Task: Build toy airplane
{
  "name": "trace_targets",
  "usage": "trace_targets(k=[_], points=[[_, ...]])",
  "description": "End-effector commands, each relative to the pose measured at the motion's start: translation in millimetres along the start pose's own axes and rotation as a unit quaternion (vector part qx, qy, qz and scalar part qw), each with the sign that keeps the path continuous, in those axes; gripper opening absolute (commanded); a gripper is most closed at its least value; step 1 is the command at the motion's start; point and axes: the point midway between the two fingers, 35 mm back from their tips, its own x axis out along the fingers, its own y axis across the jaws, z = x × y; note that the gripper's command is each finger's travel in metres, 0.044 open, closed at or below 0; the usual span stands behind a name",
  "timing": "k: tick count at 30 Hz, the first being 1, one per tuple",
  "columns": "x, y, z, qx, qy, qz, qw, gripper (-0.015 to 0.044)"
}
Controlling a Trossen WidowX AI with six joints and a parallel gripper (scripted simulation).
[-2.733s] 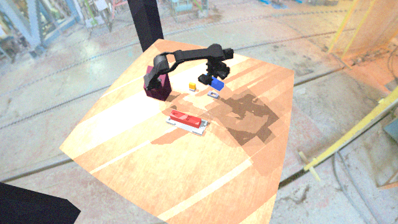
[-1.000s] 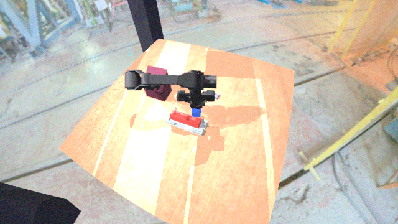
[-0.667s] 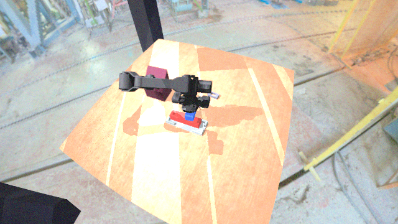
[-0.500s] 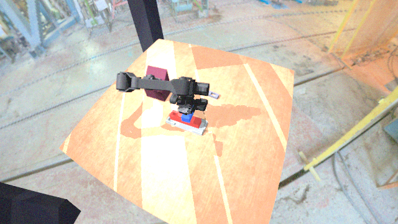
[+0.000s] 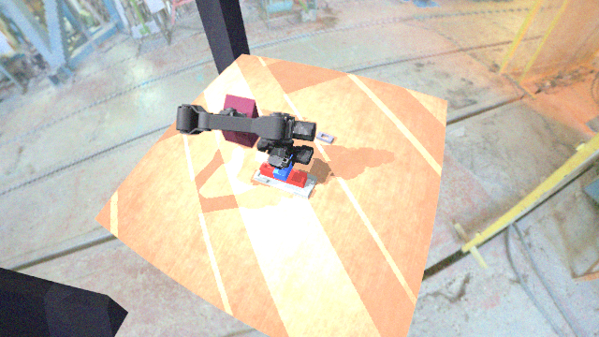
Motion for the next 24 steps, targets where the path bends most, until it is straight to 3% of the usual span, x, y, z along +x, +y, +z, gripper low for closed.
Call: trace_targets(k=[1,24], points=[[0,0,1,0.003,-0.003,0.001,1.0,0.0195],[25,1,1,0.003,-0.003,0.001,1.0,0.0195]])
